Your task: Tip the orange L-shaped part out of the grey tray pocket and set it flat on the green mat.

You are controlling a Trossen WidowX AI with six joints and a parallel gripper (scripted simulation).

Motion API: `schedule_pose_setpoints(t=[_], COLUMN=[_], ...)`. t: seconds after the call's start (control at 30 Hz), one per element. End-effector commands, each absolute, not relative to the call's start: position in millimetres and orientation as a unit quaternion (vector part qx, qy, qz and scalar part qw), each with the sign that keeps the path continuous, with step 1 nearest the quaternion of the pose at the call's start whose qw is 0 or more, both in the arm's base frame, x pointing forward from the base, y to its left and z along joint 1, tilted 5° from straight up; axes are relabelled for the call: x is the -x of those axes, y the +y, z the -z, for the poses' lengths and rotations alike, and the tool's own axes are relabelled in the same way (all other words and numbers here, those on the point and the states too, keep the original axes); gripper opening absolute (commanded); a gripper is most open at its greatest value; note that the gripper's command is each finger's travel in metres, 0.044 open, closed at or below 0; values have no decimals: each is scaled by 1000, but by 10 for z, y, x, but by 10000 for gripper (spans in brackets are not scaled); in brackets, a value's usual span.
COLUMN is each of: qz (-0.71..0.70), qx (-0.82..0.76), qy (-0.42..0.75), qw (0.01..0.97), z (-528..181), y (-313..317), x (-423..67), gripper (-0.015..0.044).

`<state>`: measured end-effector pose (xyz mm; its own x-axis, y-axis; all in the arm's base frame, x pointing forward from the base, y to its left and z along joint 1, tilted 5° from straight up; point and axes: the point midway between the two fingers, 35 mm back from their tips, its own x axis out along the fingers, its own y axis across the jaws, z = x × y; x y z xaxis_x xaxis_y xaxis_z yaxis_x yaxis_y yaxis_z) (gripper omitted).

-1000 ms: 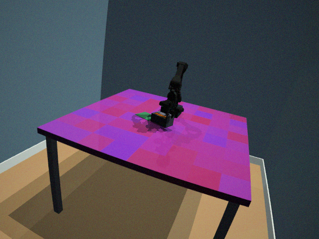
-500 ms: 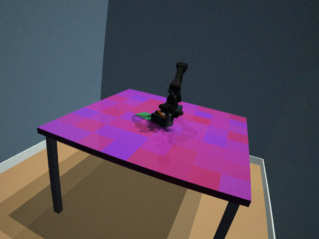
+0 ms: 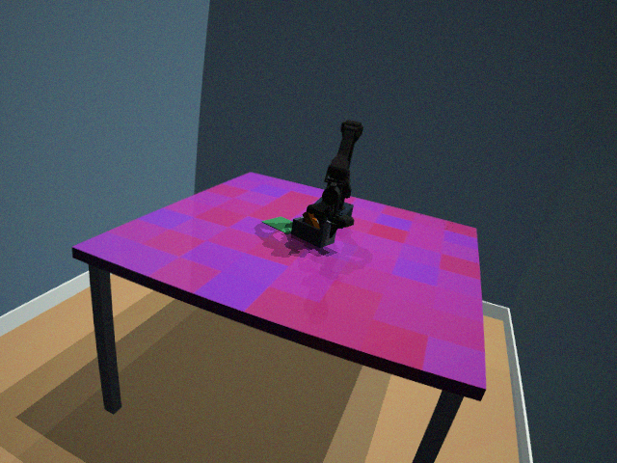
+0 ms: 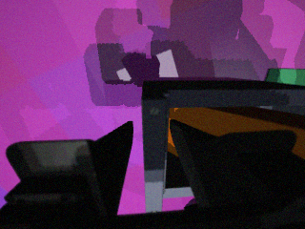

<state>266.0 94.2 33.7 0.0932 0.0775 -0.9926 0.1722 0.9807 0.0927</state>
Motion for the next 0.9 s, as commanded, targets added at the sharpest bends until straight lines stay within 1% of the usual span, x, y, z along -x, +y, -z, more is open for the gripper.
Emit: schedule_pose_setpoints(t=[0.0,0.67,0.77,0.87], qz=[36,36,36,36], qx=[-92,-92,-92,-92], qy=[675,675,675,675], qw=[731,731,731,732], z=[-317,-489,-715,-1139], y=[928,1035,999,916], x=[-2640,-2653,-2660,-2617], gripper=[180,180,180,180])
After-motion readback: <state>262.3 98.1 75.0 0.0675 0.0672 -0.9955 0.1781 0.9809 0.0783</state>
